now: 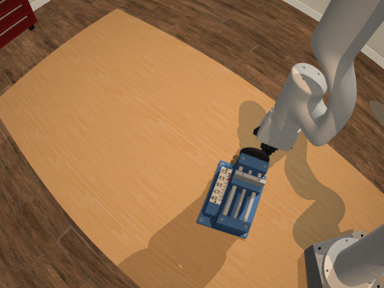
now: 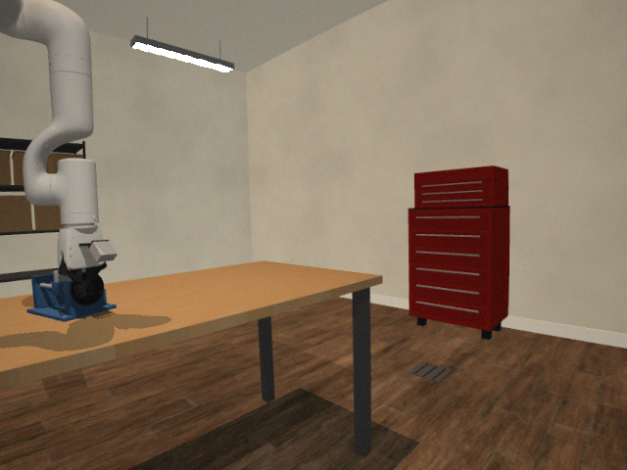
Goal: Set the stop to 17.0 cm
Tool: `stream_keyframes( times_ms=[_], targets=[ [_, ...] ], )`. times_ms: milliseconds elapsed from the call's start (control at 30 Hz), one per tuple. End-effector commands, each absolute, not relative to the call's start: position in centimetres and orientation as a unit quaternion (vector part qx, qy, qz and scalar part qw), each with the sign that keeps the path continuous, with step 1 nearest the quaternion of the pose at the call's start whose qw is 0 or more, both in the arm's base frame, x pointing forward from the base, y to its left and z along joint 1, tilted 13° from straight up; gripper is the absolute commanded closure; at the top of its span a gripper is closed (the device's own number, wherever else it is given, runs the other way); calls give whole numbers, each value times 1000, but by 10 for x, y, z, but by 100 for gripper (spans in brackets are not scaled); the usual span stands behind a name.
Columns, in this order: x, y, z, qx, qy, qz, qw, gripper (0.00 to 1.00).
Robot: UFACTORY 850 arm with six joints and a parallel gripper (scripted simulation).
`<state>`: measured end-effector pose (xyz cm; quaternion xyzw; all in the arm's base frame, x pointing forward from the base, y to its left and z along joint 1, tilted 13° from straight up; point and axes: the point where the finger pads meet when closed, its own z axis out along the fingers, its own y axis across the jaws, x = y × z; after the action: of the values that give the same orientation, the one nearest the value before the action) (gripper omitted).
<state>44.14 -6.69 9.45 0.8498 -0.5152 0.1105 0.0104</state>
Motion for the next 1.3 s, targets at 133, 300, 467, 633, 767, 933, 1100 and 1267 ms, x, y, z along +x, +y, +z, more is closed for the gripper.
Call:
stream_keyframes(
  times_ms=[133,300,467,633,767,933,1100,1267],
  targets=[
    [442,-67,96,850,-515,111,11,94],
    [442,-66,98,850,-515,111,11,94],
    [442,-66,99,850,-515,111,11,94],
    [443,-65,100,850,-515,111,11,94],
    [443,-65,102,850,-515,111,11,94],
    [444,-64,104,850,-515,111,11,94],
    [445,-63,105,850,-515,111,11,94],
    [446,-62,108,850,-515,111,11,94]
  ],
)
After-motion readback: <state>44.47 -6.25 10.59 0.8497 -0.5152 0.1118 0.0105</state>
